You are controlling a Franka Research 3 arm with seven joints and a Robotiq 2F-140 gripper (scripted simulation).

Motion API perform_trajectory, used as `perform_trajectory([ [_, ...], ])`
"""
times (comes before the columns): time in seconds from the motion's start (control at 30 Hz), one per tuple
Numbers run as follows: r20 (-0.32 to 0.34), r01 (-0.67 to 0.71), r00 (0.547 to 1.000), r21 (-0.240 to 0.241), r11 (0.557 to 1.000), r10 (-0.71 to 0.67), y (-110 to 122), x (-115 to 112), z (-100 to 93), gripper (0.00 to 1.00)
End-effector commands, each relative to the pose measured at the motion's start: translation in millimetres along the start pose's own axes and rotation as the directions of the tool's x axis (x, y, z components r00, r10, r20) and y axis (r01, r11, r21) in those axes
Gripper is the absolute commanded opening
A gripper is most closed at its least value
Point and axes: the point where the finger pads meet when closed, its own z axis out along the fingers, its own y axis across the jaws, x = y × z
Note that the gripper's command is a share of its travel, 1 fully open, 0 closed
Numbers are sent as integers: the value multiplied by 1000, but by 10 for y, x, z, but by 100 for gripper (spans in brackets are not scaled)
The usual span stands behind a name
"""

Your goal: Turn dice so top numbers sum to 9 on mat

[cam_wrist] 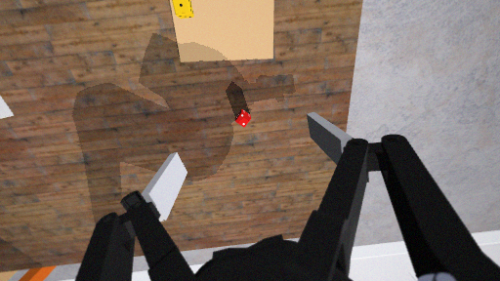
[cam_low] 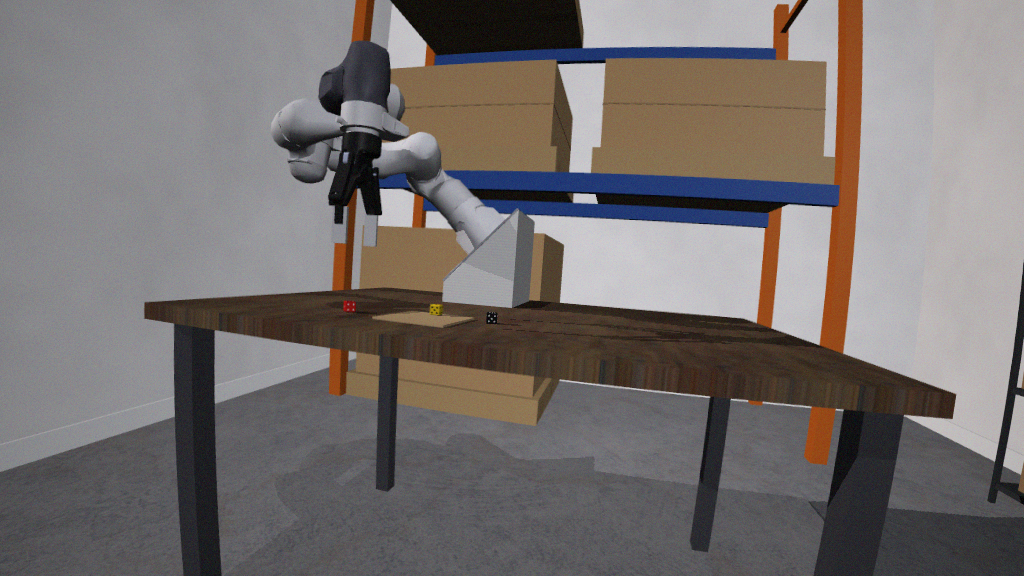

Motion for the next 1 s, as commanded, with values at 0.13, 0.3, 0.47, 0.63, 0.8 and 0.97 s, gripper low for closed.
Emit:
perform_trajectory([
  [0.13,3,-236,972,-3,972,236,-6,43,15,100],
  [0.3,4,-310,951,-1,951,310,-12,53,29,100],
  [0.47,5,-385,923,-1,923,385,-18,62,43,100],
  [0.63,6,-457,889,0,889,457,-23,71,57,100],
  [0.8,7,-494,869,0,869,494,-26,75,64,100],
  [0.97,9,-589,808,1,808,588,-34,86,83,100],
])
